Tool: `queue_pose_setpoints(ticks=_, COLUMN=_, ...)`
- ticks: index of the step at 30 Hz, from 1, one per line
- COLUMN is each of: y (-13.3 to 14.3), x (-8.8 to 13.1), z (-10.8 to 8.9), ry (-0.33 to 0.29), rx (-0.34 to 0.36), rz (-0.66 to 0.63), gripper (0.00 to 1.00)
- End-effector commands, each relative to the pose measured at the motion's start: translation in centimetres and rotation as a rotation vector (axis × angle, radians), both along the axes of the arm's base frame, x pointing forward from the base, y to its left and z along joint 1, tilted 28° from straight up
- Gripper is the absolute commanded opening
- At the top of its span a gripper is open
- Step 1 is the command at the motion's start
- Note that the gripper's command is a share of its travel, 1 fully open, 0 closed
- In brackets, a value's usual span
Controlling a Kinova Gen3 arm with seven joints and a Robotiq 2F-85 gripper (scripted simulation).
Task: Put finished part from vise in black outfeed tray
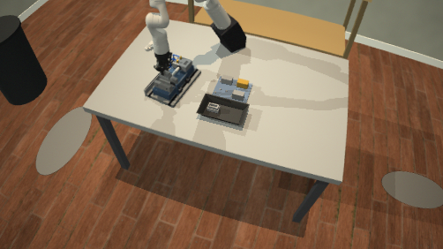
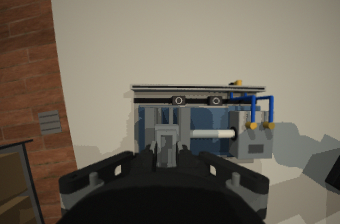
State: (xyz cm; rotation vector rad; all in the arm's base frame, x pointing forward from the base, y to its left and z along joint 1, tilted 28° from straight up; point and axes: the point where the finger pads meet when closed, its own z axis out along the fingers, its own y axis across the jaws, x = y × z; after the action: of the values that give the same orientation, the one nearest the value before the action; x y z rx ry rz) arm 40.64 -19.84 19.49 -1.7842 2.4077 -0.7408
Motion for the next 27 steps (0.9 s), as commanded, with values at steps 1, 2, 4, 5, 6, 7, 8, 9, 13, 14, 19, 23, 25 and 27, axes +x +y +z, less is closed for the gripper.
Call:
queue_pose_setpoints(ticks=1, y=0.7, x=0.7, z=-0.2, ry=0.004, rx=-0.001, rz=0.011, gripper=0.0)
queue_pose_setpoints(ticks=2, y=1.0, x=0.9, z=-0.3, ry=0.005, rx=-0.001, rz=0.012, gripper=0.0)
queue_pose_setpoints(ticks=4, y=1.6, x=1.5, z=-0.4, ry=0.009, rx=0.0, rz=0.016, gripper=0.0)
queue_pose_setpoints(ticks=5, y=2.0, x=1.8, z=-0.5, ry=0.011, rx=0.0, rz=0.018, gripper=0.0)
queue_pose_setpoints(ticks=6, y=2.0, x=1.8, z=-0.5, ry=0.011, rx=0.0, rz=0.018, gripper=0.0)
queue_pose_setpoints(ticks=7, y=2.0, x=1.8, z=-0.5, ry=0.011, rx=0.0, rz=0.018, gripper=0.0)
queue_pose_setpoints(ticks=8, y=2.4, x=2.2, z=-0.6, ry=0.013, rx=0.0, rz=0.021, gripper=0.0)
queue_pose_setpoints(ticks=9, y=2.9, x=2.6, z=-0.8, ry=0.015, rx=0.0, rz=0.023, gripper=0.0)
queue_pose_setpoints(ticks=13, y=5.1, x=4.2, z=-1.3, ry=0.024, rx=0.001, rz=0.035, gripper=0.0)
queue_pose_setpoints(ticks=14, y=5.8, x=4.7, z=-1.5, ry=0.026, rx=0.0, rz=0.038, gripper=0.0)
queue_pose_setpoints(ticks=19, y=9.7, x=6.9, z=-2.5, ry=0.039, rx=-0.002, rz=0.055, gripper=0.0)
queue_pose_setpoints(ticks=23, y=12.4, x=8.2, z=-3.2, ry=0.045, rx=-0.006, rz=0.067, gripper=0.0)
queue_pose_setpoints(ticks=25, y=13.4, x=8.6, z=-3.5, ry=0.047, rx=-0.007, rz=0.07, gripper=0.0)
queue_pose_setpoints(ticks=27, y=15.3, x=9.3, z=-4.0, ry=0.051, rx=-0.01, rz=0.078, gripper=0.0)
